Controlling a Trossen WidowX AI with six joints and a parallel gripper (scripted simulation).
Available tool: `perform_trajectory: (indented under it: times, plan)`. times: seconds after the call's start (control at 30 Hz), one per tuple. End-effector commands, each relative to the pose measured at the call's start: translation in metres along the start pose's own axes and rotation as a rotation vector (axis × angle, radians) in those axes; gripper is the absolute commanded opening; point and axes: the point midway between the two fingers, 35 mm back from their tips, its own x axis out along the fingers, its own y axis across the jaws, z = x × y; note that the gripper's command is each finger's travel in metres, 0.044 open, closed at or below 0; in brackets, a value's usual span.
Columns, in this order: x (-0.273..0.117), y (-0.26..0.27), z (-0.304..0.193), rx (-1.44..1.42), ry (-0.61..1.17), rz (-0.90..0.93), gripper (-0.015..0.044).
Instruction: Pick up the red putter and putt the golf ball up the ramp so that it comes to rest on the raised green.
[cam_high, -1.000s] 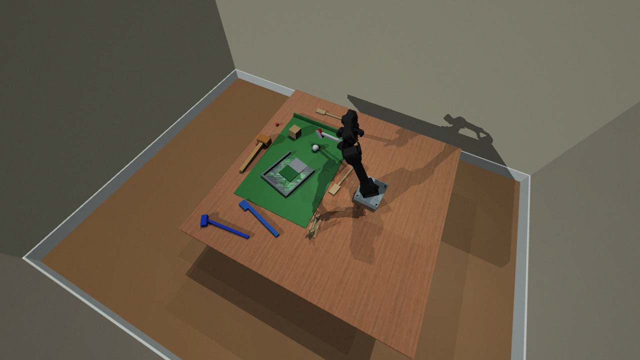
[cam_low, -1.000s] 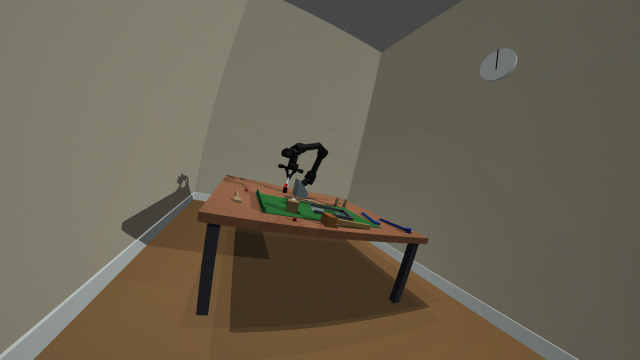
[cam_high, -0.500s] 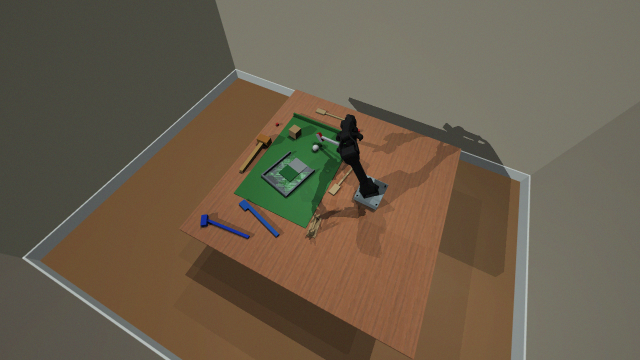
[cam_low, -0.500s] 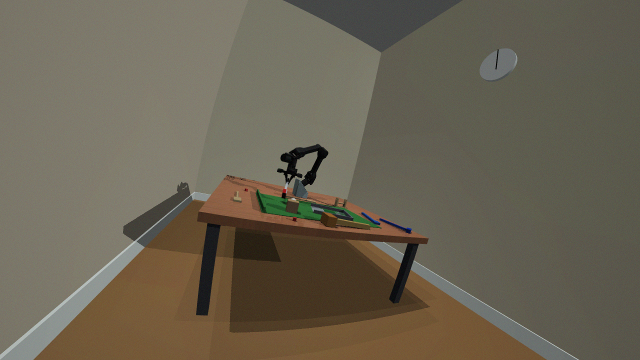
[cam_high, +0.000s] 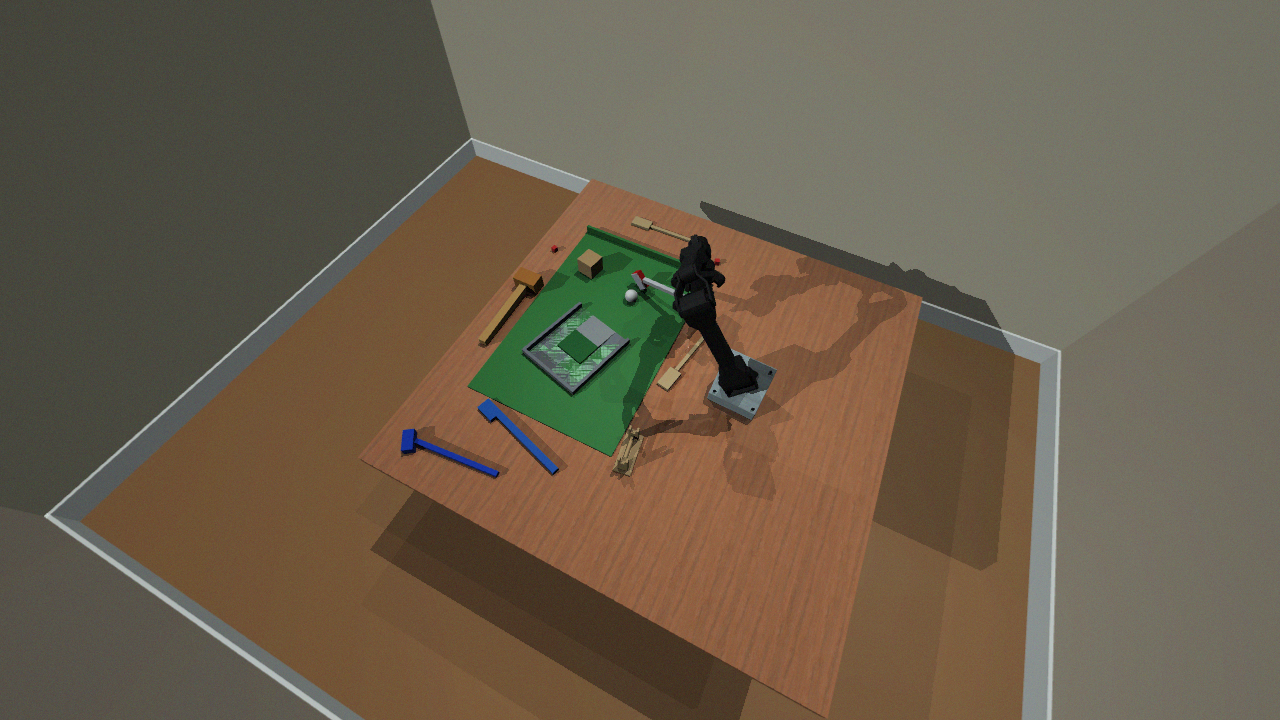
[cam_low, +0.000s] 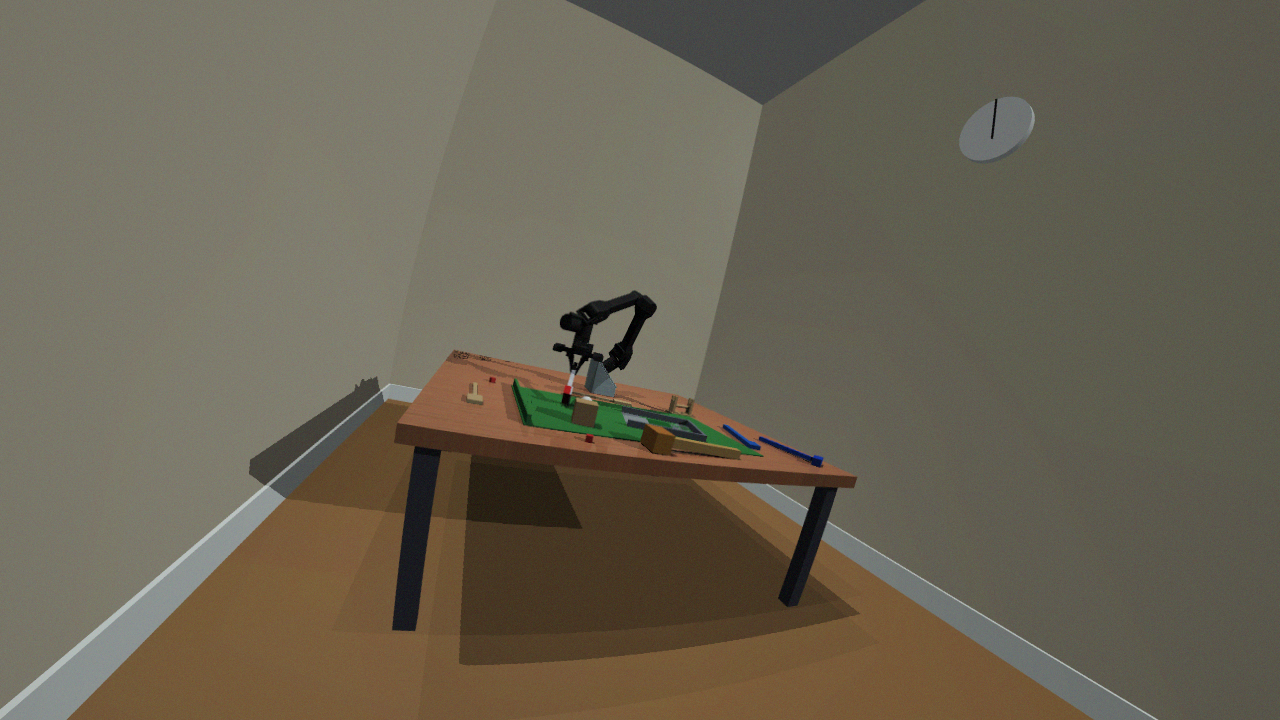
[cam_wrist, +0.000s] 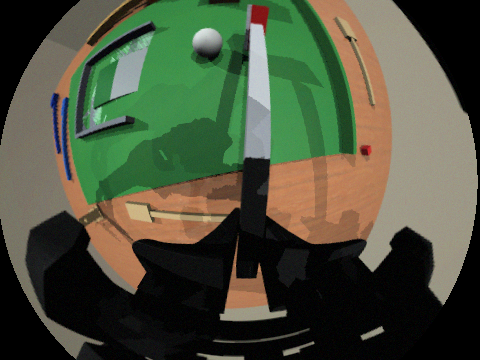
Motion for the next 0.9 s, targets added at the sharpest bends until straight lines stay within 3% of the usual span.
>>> perform_trajectory:
  times: [0.0,0.87]
  plan:
    - [-0.001,0.0,0.0,0.0,-0.001,-0.001,0.0]
    - [0.004,-0.024,-0.001,0.008,-0.003,0.007,0.0]
